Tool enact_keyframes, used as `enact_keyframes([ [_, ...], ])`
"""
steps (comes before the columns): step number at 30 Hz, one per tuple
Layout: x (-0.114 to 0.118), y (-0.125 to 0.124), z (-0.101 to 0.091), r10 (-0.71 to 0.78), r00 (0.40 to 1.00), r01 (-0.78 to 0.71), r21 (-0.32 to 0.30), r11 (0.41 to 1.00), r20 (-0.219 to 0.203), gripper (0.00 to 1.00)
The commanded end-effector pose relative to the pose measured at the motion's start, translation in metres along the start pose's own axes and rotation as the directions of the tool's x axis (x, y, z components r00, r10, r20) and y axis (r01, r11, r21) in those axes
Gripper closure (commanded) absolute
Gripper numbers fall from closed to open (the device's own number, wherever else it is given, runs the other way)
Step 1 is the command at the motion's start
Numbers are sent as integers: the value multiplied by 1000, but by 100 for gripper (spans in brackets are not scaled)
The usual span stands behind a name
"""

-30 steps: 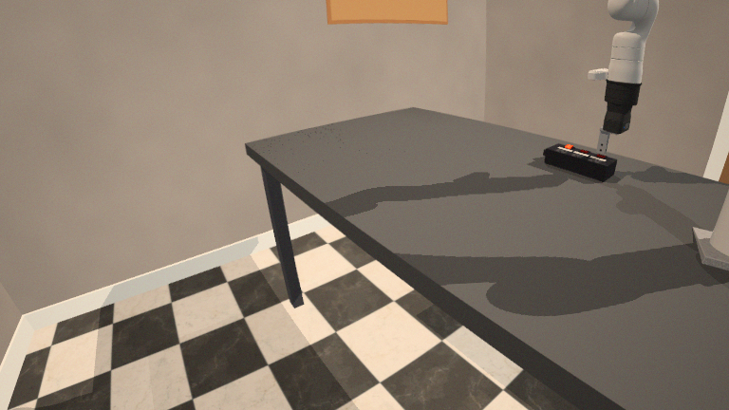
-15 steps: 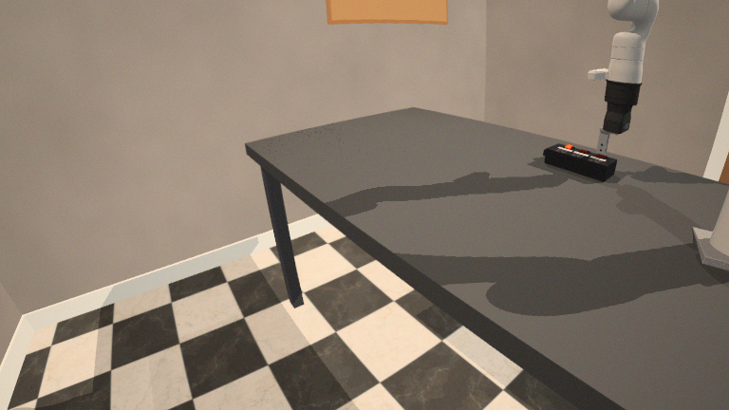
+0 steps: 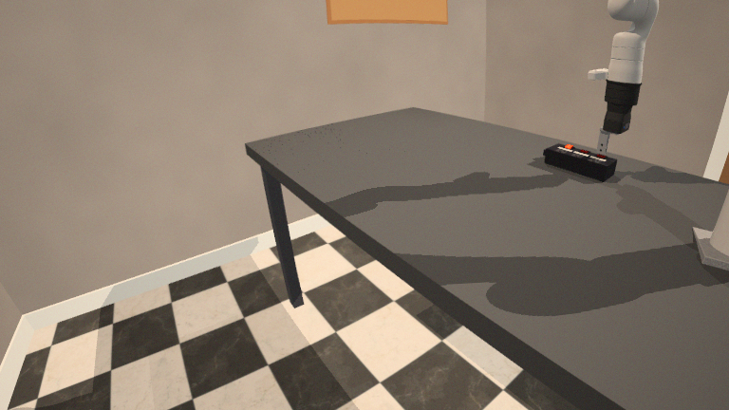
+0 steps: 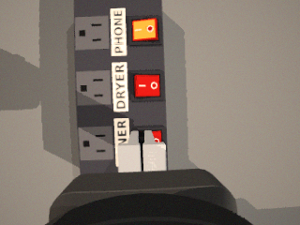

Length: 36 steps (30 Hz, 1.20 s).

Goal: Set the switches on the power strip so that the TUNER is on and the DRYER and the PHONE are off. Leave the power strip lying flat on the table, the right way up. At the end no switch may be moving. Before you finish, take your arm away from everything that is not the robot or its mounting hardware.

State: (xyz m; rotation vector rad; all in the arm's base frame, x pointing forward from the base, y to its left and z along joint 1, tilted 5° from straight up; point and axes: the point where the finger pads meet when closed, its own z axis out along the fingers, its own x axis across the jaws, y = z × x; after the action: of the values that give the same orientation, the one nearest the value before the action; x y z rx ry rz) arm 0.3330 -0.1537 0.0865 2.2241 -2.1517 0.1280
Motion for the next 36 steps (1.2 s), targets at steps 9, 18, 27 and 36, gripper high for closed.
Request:
enact_keyframes([
  [9, 0, 0, 0, 0, 1000, 0, 1, 1000, 0, 100],
  [18, 0, 0, 1, 0, 1000, 0, 1, 1000, 0, 100],
  [27, 0, 0, 5, 0, 1000, 0, 1, 1000, 0, 100],
  [36, 0, 0, 7, 0, 1000, 0, 1, 1000, 0, 100],
])
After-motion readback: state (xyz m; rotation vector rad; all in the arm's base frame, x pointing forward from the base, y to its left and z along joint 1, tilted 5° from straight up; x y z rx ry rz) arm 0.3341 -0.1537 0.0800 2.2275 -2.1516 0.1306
